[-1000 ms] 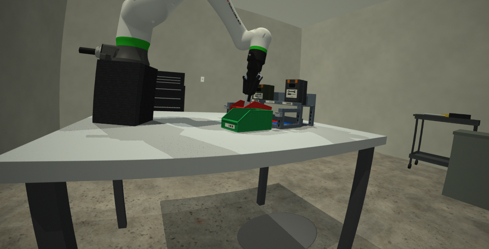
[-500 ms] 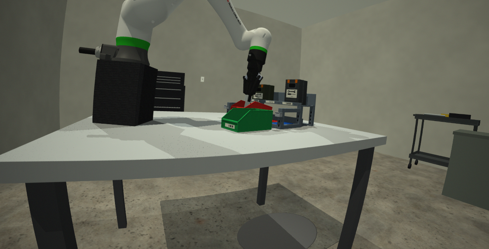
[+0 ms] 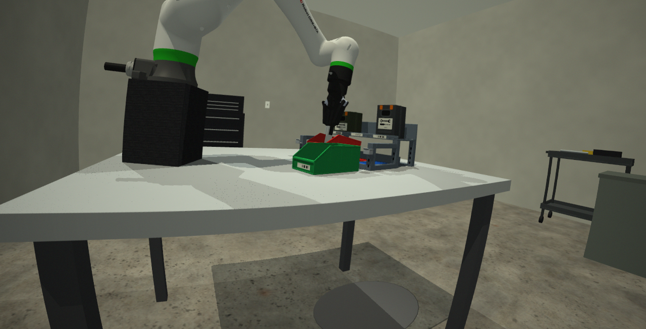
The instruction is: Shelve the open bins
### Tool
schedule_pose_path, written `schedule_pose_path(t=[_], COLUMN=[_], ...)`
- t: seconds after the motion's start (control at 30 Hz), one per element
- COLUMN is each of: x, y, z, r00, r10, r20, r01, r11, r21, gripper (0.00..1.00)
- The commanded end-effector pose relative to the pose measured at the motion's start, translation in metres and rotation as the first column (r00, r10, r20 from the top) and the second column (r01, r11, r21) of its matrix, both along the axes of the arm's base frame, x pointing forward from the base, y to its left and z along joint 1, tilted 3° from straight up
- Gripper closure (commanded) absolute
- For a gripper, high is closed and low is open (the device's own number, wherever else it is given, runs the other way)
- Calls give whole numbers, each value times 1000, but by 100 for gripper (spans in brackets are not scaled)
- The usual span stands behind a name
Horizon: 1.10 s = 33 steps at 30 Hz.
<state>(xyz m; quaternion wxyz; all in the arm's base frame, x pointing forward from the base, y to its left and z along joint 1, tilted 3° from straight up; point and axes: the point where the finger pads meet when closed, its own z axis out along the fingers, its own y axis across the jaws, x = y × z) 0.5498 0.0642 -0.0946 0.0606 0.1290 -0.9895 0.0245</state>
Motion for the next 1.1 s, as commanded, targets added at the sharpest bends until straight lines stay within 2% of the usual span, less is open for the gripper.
schedule_pose_path(t=[0.0, 1.07], x=[0, 6], y=[0, 2], z=[0, -1], r00=[1000, 1000], r10=[0, 0], r20=[1, 16], r01=[0, -1], r11=[1000, 1000], r21=[0, 4], gripper=[100, 100])
